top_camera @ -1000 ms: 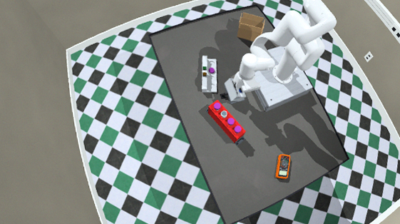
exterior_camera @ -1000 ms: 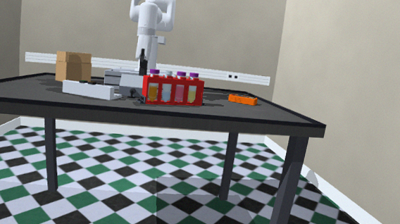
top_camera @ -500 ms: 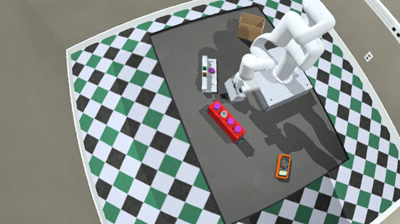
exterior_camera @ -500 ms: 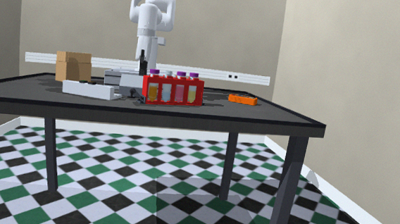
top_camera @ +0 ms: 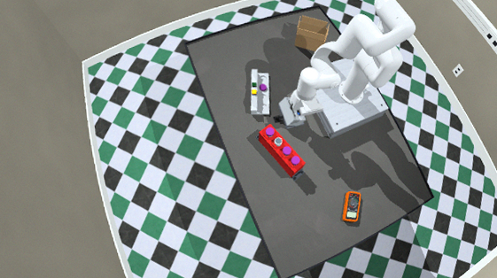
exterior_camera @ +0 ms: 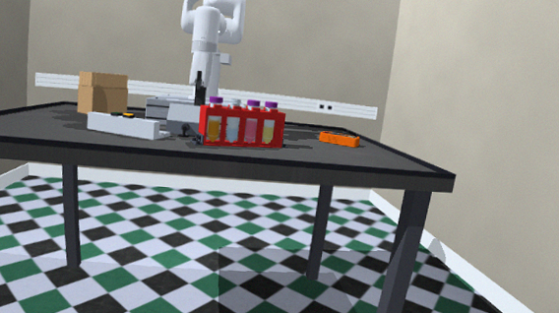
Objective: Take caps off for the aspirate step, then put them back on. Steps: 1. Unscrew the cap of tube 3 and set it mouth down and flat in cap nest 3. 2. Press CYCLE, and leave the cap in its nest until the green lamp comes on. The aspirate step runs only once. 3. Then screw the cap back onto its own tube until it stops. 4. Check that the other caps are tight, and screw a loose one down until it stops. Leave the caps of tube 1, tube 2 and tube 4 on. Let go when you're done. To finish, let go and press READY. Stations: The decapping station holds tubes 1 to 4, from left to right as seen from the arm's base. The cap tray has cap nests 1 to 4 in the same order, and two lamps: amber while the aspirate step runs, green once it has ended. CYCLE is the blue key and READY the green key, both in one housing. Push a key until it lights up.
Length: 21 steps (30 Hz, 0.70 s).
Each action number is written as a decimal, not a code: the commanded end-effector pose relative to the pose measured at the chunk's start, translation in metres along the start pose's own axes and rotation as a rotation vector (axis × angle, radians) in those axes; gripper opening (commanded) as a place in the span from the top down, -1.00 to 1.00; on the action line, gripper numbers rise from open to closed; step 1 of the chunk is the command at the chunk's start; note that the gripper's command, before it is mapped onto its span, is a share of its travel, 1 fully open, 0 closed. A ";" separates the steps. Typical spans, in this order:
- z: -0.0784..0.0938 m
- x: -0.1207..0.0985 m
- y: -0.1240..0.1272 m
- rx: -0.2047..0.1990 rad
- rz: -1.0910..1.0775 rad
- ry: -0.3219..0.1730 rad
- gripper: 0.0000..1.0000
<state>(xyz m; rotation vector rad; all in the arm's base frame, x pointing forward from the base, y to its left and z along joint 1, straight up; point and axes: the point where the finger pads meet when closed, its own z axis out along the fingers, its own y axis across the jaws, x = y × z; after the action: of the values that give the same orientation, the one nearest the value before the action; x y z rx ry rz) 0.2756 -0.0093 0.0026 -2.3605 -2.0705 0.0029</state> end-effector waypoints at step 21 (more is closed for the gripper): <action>-0.030 -0.020 0.029 -0.004 -0.324 -0.008 -1.00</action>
<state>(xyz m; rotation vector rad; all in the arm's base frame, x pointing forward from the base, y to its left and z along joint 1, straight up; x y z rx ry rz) 0.2812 -0.0152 0.0331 -2.2726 -2.1669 0.0023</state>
